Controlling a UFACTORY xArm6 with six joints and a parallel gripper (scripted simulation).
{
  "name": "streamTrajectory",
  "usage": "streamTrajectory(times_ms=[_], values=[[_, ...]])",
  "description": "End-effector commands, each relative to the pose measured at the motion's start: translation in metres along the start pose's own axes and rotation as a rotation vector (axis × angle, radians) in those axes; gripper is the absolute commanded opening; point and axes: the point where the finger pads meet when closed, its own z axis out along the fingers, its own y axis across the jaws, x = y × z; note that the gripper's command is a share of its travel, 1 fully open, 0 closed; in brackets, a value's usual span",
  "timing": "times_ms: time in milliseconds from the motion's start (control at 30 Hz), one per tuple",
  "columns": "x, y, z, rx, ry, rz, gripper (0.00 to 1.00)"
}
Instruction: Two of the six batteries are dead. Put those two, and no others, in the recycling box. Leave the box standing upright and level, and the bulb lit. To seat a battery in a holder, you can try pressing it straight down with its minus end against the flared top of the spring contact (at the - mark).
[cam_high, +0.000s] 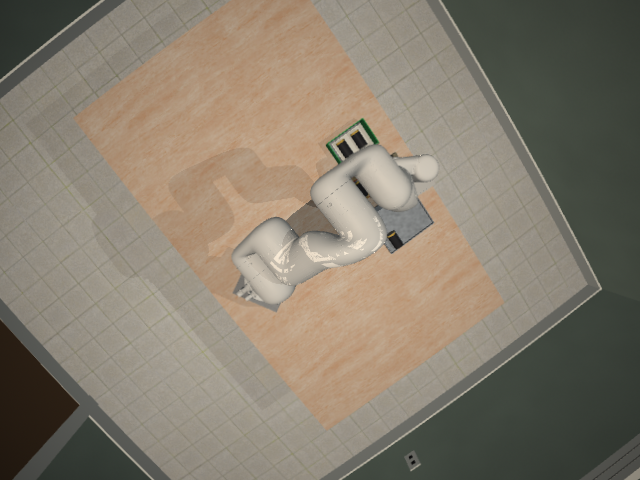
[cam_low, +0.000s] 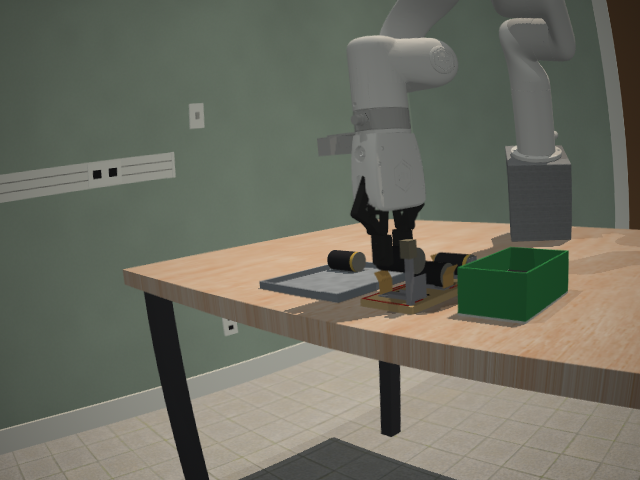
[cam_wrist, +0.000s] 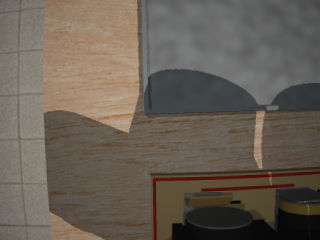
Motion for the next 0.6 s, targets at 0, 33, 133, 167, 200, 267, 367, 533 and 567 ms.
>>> streamTrajectory(times_ms=[0,33,133,167,200,267,367,533,567], values=[[0.0,-0.002,-0.001,0.004,0.0,0.0,0.28],[0.0,-0.002,-0.001,0.004,0.0,0.0,0.28],[0.0,-0.002,-0.001,0.004,0.0,0.0,0.28],[0.0,-0.002,0.0,0.004,0.0,0.0,0.28],[0.0,-0.002,0.0,0.004,0.0,0.0,0.28],[0.0,-0.002,0.002,0.004,0.0,0.0,0.28],[0.0,-0.002,0.006,0.004,0.0,0.0,0.28],[0.0,-0.002,0.015,0.004,0.0,0.0,0.28],[0.0,-0.002,0.015,0.004,0.0,0.0,0.28]])
